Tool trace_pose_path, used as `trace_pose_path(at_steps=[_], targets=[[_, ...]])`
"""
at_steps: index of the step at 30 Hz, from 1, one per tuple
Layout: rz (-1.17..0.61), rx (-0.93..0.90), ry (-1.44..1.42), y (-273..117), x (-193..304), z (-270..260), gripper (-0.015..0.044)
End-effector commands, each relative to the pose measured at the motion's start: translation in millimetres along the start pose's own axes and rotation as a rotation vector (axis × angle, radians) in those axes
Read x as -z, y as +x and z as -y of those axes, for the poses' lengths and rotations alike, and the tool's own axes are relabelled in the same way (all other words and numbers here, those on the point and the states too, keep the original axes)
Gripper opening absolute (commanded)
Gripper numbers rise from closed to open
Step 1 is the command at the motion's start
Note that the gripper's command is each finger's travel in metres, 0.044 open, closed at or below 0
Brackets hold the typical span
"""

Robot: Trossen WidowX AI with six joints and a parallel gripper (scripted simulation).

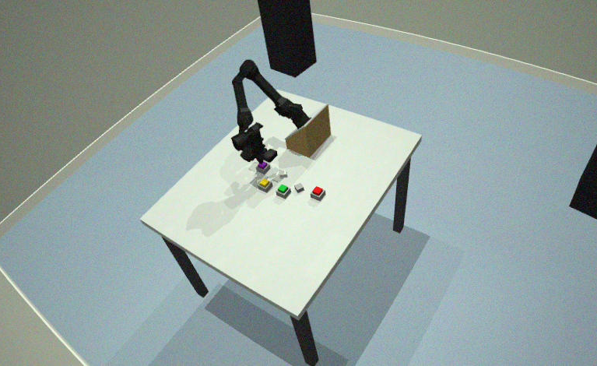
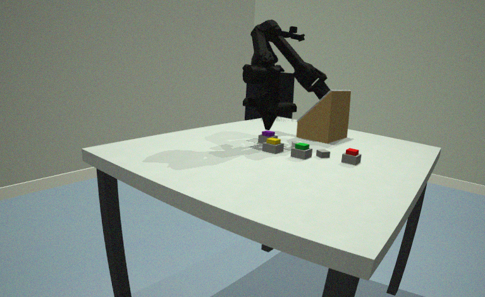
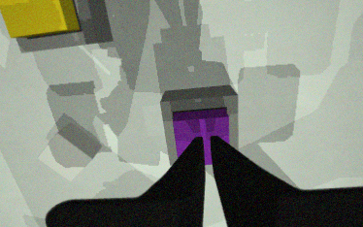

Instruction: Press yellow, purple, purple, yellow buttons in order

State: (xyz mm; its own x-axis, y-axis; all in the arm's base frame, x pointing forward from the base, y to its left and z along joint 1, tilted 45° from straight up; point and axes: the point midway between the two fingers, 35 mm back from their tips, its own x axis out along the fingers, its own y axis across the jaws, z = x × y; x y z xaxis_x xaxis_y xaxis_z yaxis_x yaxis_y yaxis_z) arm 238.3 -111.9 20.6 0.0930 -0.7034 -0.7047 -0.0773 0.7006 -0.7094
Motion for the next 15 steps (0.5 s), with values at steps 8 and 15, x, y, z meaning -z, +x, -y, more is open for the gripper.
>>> trace_pose_path(at_steps=[8, 15], targets=[[-0.009, -0.003, -0.014, 14.6, 3.5, -2.1, 0.0020], [-0.009, -0.003, -0.014, 14.6, 3.5, -2.1, 0.0020]])
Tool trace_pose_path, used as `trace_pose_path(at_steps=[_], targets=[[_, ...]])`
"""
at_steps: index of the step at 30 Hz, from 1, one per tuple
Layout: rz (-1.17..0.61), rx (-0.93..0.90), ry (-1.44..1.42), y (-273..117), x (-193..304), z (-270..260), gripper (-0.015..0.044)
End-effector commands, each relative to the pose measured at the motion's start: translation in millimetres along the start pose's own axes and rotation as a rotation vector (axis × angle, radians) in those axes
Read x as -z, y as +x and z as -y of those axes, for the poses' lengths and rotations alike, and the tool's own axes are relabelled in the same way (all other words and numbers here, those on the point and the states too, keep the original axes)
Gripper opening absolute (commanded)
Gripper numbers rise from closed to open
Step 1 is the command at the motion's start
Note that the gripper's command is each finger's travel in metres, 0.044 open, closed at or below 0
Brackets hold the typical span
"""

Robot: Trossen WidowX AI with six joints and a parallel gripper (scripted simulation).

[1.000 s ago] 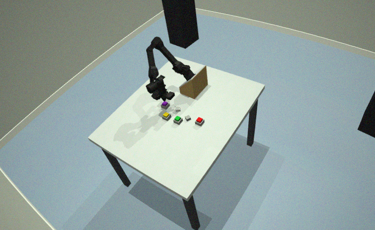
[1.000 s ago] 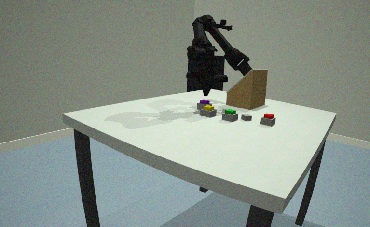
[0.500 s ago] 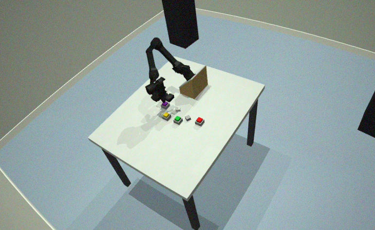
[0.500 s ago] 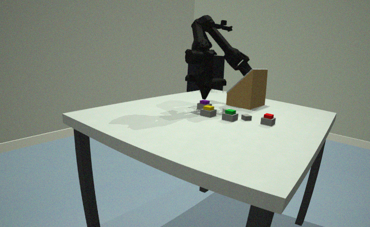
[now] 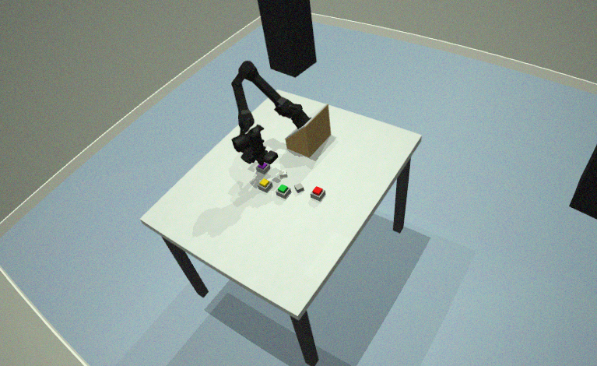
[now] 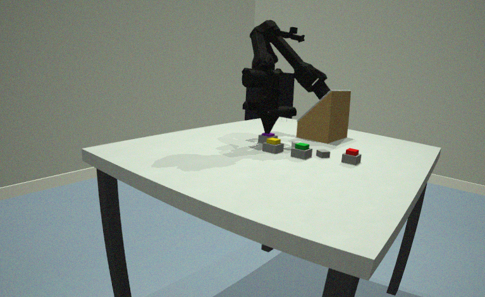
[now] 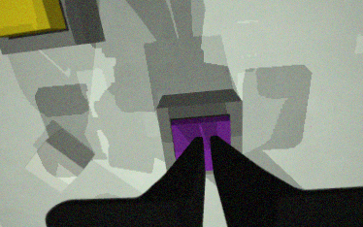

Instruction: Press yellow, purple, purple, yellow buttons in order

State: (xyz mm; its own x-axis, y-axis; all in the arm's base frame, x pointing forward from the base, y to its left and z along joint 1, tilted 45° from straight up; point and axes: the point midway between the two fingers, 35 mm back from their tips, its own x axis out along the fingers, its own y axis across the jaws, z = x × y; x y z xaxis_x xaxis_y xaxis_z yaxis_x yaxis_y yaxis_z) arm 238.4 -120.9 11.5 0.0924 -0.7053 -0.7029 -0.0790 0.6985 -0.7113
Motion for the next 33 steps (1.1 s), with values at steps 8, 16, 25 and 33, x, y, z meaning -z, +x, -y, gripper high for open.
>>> trace_pose_path(at_steps=[8, 16, 25, 33], targets=[[-0.008, -0.006, -0.012, 2, 2, -2, 0.0020], [-0.007, -0.007, -0.012, -32, 2, -2, 0.0020], [-0.007, -0.013, -0.012, -76, -1, -3, 0.0020], [-0.008, -0.010, -0.012, -94, 1, -2, 0.0020]])
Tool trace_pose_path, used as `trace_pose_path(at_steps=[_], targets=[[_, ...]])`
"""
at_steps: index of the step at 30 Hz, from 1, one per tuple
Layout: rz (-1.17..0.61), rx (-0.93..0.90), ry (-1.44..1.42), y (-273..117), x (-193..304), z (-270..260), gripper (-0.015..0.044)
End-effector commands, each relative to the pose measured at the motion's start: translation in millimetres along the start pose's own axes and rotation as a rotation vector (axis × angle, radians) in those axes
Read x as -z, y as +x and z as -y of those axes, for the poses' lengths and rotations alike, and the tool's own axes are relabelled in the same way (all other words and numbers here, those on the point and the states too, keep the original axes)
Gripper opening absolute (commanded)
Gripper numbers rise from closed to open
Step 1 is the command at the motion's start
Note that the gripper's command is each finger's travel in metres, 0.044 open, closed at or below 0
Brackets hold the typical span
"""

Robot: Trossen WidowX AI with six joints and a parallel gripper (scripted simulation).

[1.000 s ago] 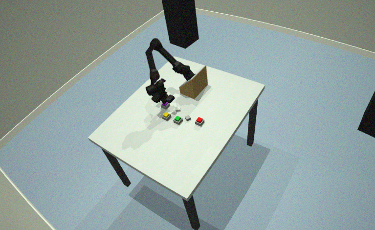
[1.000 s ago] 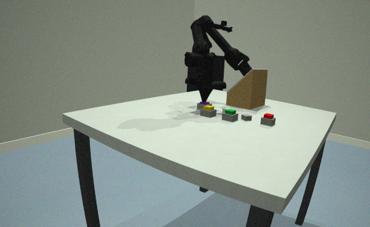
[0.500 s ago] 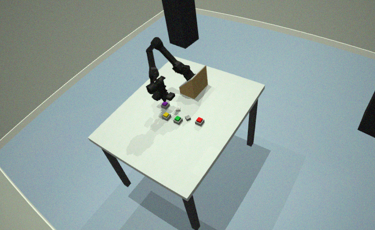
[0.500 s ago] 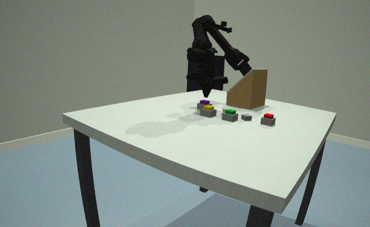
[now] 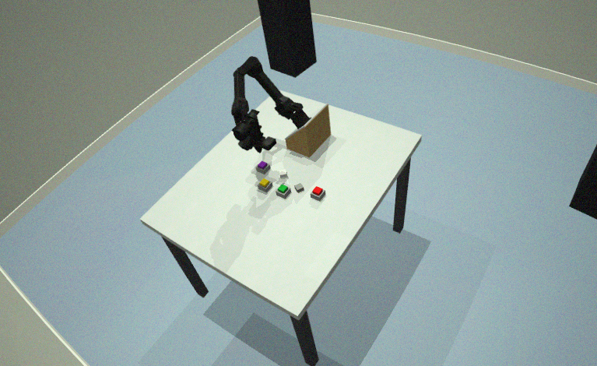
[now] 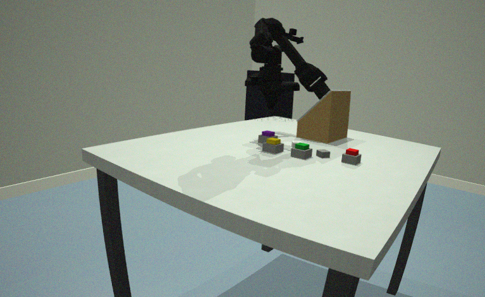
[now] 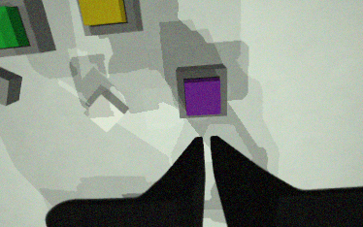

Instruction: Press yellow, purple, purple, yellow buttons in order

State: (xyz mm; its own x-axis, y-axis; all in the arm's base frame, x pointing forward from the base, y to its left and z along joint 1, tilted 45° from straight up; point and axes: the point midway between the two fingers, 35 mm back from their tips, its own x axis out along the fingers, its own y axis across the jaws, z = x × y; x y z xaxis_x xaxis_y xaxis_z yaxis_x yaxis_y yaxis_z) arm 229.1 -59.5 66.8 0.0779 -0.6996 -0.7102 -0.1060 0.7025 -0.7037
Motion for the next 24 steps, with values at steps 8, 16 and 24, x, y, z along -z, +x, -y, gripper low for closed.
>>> trace_pose_path(at_steps=[8, 16, 24], targets=[[0.008, -0.003, 0.016, -14, -43, -26, 0.0020], [0.010, -0.003, 0.018, -12, -88, -75, 0.0020], [0.010, -0.004, 0.018, 11, -90, -75, 0.0020]])
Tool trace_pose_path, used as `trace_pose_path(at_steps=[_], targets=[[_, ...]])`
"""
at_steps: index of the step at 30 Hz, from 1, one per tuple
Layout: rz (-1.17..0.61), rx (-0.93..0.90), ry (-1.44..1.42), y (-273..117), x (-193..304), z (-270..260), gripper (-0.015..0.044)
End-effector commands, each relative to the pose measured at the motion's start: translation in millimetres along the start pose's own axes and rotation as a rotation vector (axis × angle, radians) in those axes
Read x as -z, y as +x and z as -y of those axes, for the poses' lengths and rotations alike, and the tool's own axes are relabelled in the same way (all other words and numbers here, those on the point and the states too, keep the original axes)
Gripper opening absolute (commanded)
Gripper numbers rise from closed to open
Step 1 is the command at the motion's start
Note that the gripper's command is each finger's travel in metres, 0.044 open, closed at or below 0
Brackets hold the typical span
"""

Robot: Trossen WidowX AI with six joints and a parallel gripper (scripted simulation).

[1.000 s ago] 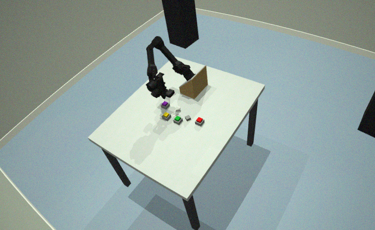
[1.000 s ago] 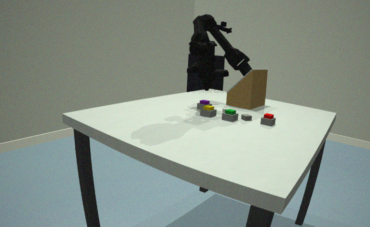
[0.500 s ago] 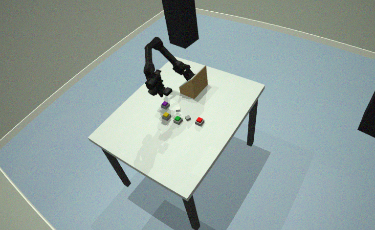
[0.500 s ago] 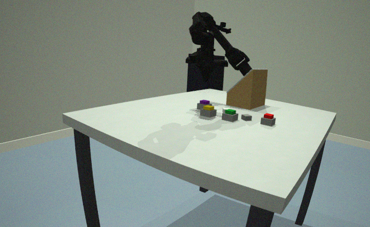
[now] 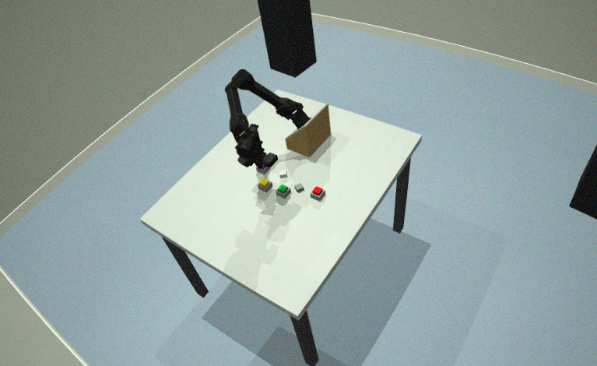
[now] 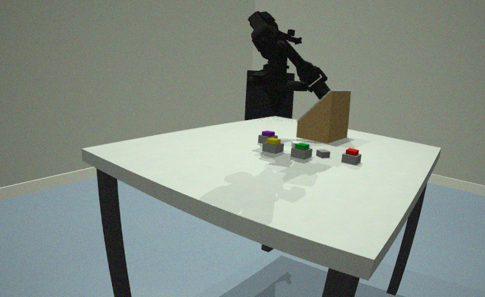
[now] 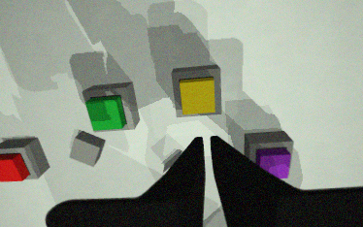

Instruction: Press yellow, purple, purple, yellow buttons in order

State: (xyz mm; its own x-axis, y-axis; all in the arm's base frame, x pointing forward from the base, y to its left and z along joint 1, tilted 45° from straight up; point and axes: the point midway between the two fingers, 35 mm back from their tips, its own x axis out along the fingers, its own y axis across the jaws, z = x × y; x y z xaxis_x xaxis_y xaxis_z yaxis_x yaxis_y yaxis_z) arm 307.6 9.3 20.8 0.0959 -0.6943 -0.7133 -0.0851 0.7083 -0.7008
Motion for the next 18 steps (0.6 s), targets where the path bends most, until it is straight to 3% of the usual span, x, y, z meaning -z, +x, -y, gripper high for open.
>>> trace_pose_path(at_steps=[1, 4, 18], targets=[[-0.008, 0.001, -0.004, 37, -1, -3, 0.0020], [-0.009, 0.004, -0.003, 59, 1, -2, 0.0020], [-0.009, 0.004, -0.003, 71, 0, -2, 0.0020]])
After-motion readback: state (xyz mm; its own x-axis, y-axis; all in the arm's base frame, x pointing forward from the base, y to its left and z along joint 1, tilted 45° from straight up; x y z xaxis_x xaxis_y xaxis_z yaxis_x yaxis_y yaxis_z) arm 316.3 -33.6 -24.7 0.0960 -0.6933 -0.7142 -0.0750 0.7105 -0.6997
